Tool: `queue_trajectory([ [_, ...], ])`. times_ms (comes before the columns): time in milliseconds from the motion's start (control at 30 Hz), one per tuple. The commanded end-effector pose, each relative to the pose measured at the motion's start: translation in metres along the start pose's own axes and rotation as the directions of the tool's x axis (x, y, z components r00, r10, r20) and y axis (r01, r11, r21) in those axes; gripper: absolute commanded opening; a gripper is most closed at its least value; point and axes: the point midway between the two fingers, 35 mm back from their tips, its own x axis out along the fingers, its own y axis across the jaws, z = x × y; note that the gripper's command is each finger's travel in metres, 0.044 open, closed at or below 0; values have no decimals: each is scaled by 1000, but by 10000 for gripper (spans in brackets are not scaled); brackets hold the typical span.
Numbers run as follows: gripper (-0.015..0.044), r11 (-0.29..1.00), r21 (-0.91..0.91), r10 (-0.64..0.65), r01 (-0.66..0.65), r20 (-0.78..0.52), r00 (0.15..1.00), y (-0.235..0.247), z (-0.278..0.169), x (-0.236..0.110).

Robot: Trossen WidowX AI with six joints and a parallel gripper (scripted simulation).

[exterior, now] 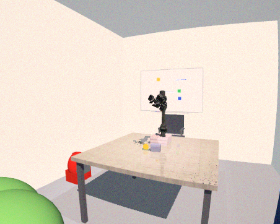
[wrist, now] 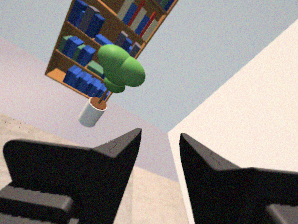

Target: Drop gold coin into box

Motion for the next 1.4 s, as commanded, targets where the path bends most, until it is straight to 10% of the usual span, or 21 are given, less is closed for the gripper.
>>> queue_trajectory([
  [0,161,981,190,63,-28,-185,981,7,-71,27],
  [500,161,635,658,325,406,-704,632,31,-289,21],
  [867,161,177,297,555,938,-818,154,48,-405,-61],
  [1367,161,167,280,561,945,-816,142,68,-422,-62],
])
